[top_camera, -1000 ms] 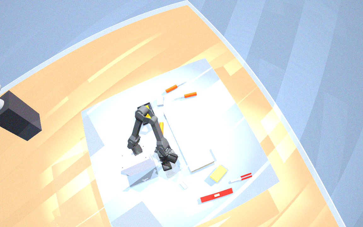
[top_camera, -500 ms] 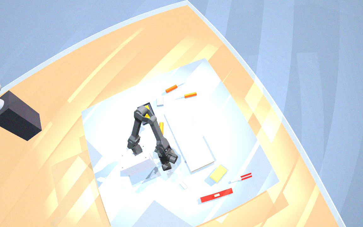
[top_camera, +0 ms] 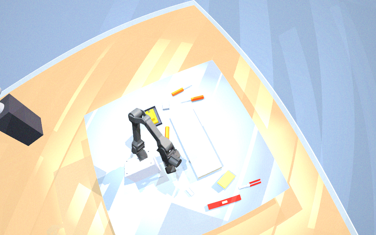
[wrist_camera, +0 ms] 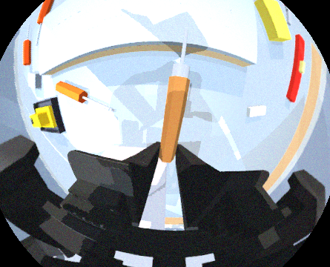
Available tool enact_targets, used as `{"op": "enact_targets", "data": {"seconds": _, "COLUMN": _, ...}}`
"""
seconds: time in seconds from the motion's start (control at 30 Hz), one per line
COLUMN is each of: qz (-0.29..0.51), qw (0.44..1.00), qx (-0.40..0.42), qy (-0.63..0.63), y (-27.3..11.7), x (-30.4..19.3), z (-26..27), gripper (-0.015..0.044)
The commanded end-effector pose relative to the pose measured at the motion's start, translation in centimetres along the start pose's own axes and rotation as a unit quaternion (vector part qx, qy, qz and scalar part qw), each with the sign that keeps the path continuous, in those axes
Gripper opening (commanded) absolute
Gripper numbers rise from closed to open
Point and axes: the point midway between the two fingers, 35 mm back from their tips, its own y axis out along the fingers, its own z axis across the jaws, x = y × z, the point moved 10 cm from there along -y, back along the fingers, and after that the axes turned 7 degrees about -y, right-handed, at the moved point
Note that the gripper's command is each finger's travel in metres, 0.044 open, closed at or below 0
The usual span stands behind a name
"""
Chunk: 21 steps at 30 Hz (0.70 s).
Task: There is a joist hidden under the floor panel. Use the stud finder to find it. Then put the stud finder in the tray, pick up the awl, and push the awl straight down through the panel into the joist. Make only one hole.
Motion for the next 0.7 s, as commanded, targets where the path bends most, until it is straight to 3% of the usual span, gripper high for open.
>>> {"op": "enact_targets", "data": {"seconds": 0.0, "qz": 0.001, "qw": 1.0, "qx": -0.001, "qy": -0.003, "y": -1.5, "x": -0.3, "z": 0.2, "gripper": 0.0}}
{"op": "enact_targets", "data": {"seconds": 0.13, "qz": 0.014, "qw": 0.999, "qx": -0.02, "qy": -0.029, "y": -1.5, "x": 0.0, "z": 0.3, "gripper": 0.0}}
{"op": "enact_targets", "data": {"seconds": 0.33, "qz": 0.089, "qw": 0.975, "qx": -0.116, "qy": -0.17, "y": -1.9, "x": 1.6, "z": 0.9, "gripper": 0.0}}
{"op": "enact_targets", "data": {"seconds": 0.67, "qz": 0.241, "qw": 0.848, "qx": -0.269, "qy": -0.388, "y": -3.2, "x": 5.1, "z": 2.9, "gripper": 0.0}}
